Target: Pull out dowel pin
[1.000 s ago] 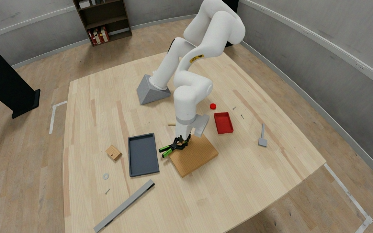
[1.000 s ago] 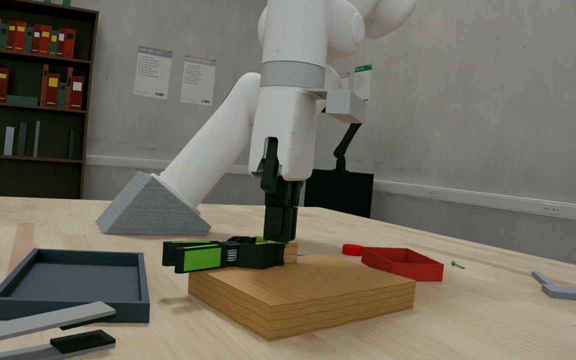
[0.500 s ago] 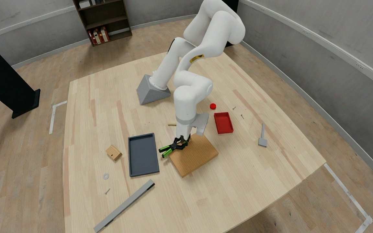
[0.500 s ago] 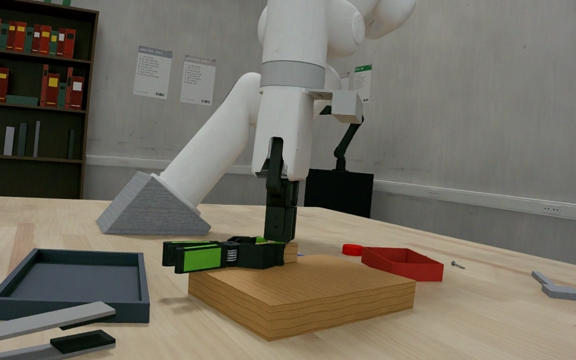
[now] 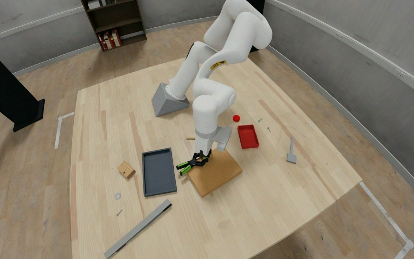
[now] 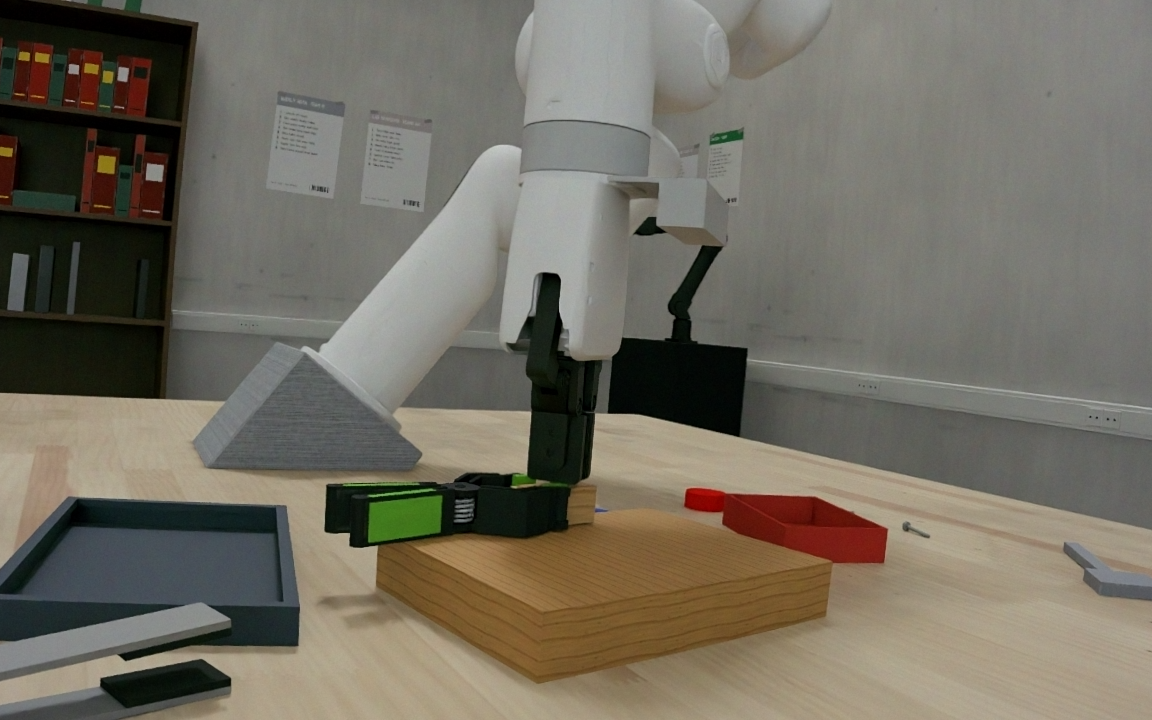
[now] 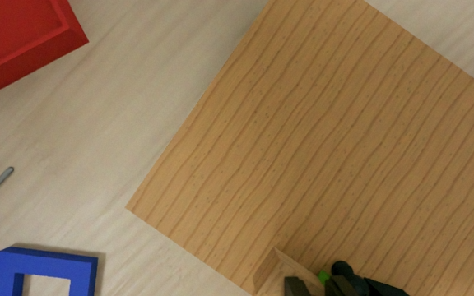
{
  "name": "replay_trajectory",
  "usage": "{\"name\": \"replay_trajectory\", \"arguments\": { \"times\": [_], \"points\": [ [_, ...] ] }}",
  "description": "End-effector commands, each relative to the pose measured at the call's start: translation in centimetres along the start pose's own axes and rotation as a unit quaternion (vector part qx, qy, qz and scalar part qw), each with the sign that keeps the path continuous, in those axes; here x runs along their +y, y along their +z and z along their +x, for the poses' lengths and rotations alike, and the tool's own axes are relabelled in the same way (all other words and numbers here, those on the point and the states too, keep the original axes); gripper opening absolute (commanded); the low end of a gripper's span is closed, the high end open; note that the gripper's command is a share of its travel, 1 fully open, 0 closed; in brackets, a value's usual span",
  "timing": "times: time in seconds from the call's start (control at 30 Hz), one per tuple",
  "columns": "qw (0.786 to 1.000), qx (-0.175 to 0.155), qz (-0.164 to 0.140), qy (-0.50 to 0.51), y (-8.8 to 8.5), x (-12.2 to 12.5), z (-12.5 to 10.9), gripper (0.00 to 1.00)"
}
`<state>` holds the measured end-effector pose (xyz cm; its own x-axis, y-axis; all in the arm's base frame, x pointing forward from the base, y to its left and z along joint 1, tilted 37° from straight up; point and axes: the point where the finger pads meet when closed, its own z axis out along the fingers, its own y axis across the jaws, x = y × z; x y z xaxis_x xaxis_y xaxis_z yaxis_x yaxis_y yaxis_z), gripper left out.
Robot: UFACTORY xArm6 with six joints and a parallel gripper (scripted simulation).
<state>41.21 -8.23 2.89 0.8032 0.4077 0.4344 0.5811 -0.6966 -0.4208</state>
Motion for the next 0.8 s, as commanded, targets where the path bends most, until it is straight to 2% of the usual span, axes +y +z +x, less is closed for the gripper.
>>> {"name": "replay_trajectory", "arguments": {
  "times": [0.0, 0.77],
  "points": [
    [1.000, 0.001, -0.002, 0.017, -0.16, 0.11, 0.09, 0.00],
    [0.993, 0.001, -0.002, 0.116, -0.18, 0.11, 0.09, 0.00]
  ]
}}
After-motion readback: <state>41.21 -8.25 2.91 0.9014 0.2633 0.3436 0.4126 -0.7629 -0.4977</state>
